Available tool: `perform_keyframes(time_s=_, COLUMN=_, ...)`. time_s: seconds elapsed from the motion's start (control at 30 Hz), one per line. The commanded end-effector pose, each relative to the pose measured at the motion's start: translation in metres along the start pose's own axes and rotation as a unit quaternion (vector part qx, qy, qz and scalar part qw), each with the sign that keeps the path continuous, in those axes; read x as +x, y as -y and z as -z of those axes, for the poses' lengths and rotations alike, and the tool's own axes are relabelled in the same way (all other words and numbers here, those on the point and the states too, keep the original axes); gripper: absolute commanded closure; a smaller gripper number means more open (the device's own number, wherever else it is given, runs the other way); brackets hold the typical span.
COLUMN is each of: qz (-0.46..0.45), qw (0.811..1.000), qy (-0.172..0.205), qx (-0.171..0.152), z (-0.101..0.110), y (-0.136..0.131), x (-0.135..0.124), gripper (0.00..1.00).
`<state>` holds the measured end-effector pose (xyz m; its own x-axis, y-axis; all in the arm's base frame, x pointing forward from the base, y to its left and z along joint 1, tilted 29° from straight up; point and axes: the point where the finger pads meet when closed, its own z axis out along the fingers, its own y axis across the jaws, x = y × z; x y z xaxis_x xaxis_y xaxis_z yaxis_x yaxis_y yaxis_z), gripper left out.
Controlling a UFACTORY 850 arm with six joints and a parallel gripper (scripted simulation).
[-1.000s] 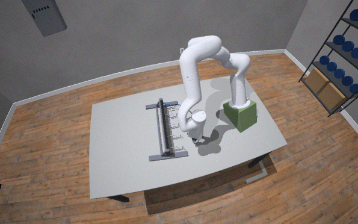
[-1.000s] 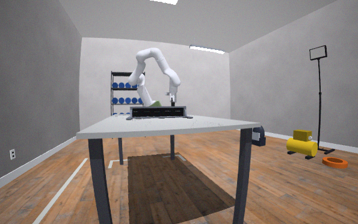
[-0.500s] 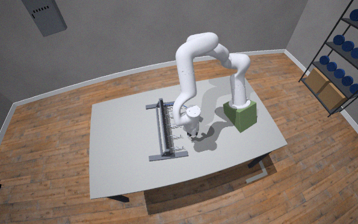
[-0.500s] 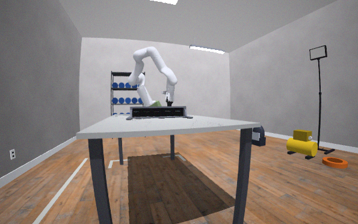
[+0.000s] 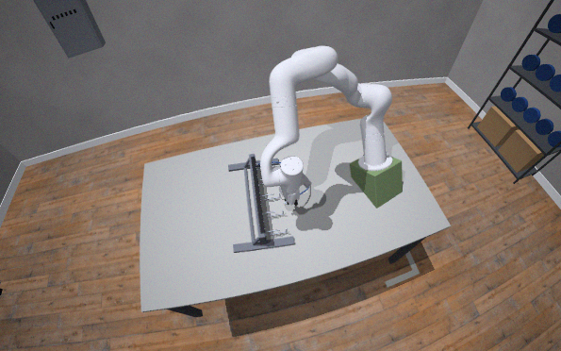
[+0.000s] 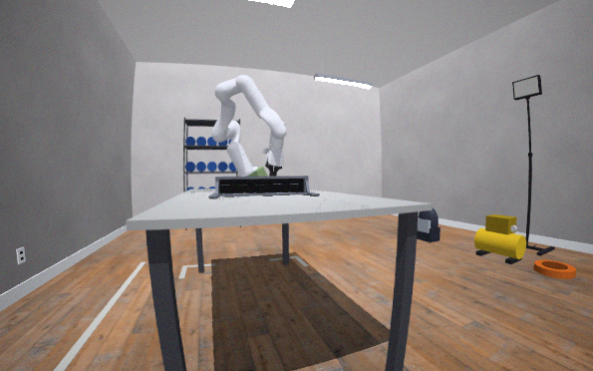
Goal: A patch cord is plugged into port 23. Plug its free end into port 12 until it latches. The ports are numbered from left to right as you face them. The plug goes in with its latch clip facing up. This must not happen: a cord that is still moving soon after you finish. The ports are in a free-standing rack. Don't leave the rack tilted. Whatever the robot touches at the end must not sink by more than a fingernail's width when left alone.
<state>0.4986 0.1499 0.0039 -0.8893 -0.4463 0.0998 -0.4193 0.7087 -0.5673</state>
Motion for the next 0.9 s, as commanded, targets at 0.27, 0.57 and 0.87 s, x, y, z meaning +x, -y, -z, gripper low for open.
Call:
perform_keyframes(time_s=0.27, qz=-0.132, qw=0.991, qy=-0.009, qx=0.012, z=0.005, y=0.045, x=-0.006, gripper=1.0)
perform_keyframes(time_s=0.57, qz=-0.199, qw=0.98, qy=-0.015, qx=0.017, z=0.006, y=0.069, x=-0.008, gripper=1.0)
perform_keyframes(time_s=0.87, qz=-0.225, qw=0.974, qy=-0.017, qx=0.02, z=0.007, y=0.078, x=-0.009, gripper=1.0)
